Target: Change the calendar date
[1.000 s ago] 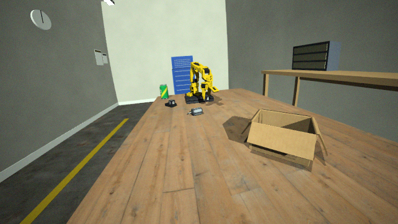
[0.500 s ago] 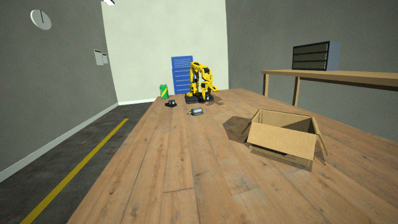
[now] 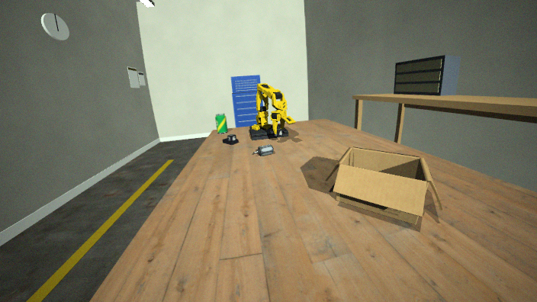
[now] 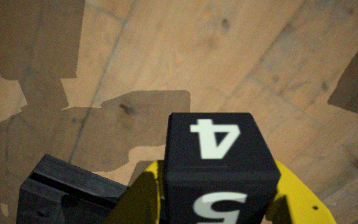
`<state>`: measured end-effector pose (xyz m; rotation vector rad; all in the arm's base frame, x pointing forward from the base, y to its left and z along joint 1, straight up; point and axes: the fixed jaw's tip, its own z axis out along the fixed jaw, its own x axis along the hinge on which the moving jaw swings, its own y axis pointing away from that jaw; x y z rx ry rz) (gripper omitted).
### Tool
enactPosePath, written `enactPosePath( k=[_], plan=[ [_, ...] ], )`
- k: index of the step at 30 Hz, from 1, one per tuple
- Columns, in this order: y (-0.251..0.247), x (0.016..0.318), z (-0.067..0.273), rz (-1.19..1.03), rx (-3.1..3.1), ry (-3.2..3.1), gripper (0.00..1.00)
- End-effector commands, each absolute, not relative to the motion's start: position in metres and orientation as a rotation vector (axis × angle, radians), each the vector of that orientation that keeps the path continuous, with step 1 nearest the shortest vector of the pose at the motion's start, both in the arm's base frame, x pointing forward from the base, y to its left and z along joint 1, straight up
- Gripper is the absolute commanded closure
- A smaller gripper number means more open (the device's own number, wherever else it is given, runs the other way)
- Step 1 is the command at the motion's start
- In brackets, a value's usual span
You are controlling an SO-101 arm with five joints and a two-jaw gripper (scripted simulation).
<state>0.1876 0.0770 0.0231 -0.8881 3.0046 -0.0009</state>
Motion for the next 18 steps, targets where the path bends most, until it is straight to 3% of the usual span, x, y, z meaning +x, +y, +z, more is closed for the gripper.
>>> enactPosePath(
  k=[1, 18],
  plan=[
    [0.0787, 0.1845, 0.0214, 0.000, -0.922, 2.999, 1.00],
    [0.0787, 0.1845, 0.0154, 0.000, -0.922, 2.999, 1.00]
  ],
)
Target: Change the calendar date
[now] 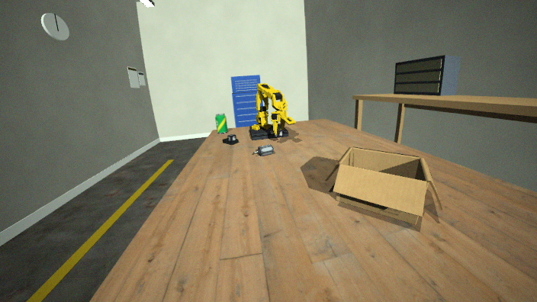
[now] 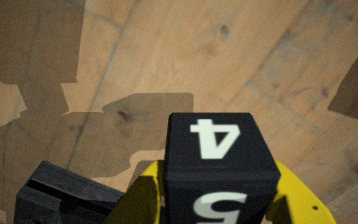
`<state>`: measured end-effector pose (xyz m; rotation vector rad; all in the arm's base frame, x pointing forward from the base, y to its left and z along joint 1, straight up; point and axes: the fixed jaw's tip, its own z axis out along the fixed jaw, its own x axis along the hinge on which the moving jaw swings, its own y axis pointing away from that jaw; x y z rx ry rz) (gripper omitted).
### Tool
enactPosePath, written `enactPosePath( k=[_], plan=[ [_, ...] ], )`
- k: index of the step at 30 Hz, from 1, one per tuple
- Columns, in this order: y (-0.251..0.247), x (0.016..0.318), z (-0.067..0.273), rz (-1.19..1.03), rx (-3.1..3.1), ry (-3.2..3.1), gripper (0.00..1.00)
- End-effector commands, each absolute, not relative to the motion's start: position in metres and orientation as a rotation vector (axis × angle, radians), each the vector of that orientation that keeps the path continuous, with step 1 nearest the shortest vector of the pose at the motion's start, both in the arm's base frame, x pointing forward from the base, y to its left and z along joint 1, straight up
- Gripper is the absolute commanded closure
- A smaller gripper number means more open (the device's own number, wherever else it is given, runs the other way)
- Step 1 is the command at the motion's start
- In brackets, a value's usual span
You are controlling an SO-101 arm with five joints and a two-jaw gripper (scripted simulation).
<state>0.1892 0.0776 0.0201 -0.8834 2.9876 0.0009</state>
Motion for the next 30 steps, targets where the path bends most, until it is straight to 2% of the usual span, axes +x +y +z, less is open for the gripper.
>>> enactPosePath(
  k=[1, 30],
  plan=[
    [0.079, 0.184, 0.015, 0.000, -0.922, 2.999, 1.00],
    [0.079, 0.184, 0.004, 0.000, -0.922, 2.999, 1.00]
  ],
)
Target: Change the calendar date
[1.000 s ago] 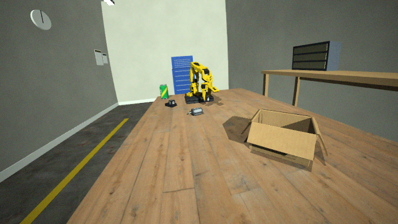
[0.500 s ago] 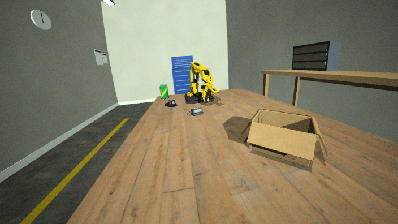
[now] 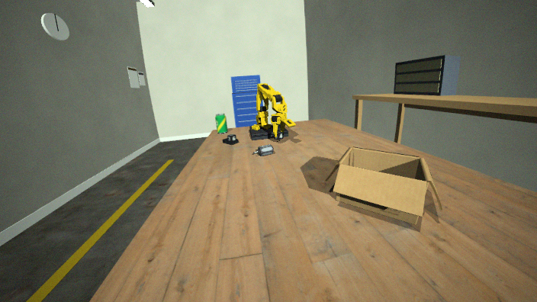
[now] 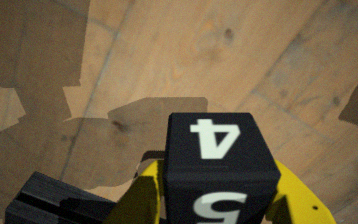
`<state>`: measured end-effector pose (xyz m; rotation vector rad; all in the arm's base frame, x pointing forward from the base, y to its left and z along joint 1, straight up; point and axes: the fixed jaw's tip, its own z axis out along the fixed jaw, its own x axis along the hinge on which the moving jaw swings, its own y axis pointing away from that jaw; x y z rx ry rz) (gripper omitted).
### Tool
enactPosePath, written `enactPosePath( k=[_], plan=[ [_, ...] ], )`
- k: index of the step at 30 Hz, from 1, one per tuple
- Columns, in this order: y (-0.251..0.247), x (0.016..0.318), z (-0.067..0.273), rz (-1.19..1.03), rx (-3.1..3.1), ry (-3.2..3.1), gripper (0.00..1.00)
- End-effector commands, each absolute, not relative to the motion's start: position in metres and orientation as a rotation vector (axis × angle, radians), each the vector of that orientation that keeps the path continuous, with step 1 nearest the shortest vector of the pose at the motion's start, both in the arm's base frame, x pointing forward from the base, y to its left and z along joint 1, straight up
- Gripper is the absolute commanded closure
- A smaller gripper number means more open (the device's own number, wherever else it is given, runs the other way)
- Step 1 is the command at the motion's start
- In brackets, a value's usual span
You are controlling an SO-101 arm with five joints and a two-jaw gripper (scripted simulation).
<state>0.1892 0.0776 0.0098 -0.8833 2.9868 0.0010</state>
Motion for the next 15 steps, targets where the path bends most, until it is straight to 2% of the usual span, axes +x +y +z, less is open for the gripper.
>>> enactPosePath(
  k=[1, 15],
  plan=[
    [0.0787, 0.1845, 0.0036, 0.000, -0.922, 2.999, 1.00],
    [0.0787, 0.1845, -0.0012, 0.000, -0.922, 2.999, 1.00]
  ],
)
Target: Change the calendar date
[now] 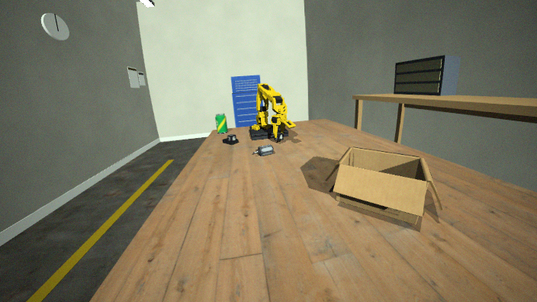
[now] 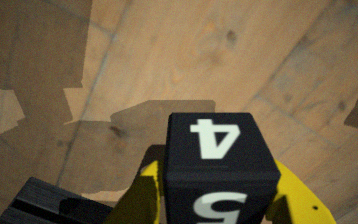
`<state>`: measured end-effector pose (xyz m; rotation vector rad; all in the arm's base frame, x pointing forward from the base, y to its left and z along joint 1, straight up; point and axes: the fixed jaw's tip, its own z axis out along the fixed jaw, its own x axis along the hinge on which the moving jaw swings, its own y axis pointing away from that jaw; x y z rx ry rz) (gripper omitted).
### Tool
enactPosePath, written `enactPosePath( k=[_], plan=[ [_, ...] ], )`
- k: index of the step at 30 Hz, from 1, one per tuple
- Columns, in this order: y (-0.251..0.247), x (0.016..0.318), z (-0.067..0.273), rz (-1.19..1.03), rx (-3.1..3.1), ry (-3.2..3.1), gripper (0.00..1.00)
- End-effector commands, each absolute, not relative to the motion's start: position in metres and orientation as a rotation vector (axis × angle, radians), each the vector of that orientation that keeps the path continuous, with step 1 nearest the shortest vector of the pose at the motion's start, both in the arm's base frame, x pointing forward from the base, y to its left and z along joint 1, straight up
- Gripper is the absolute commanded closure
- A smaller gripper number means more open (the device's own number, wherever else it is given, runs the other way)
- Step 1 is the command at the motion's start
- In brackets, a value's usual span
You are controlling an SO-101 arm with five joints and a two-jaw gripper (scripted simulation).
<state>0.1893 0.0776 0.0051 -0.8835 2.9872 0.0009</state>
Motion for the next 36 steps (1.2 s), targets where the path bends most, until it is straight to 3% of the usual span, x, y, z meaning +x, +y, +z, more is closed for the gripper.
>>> enactPosePath(
  k=[1, 36],
  plan=[
    [0.079, 0.184, -0.002, 0.000, -0.922, 2.999, 1.00],
    [0.079, 0.184, -0.014, 0.000, -0.922, 2.999, 1.00]
  ],
)
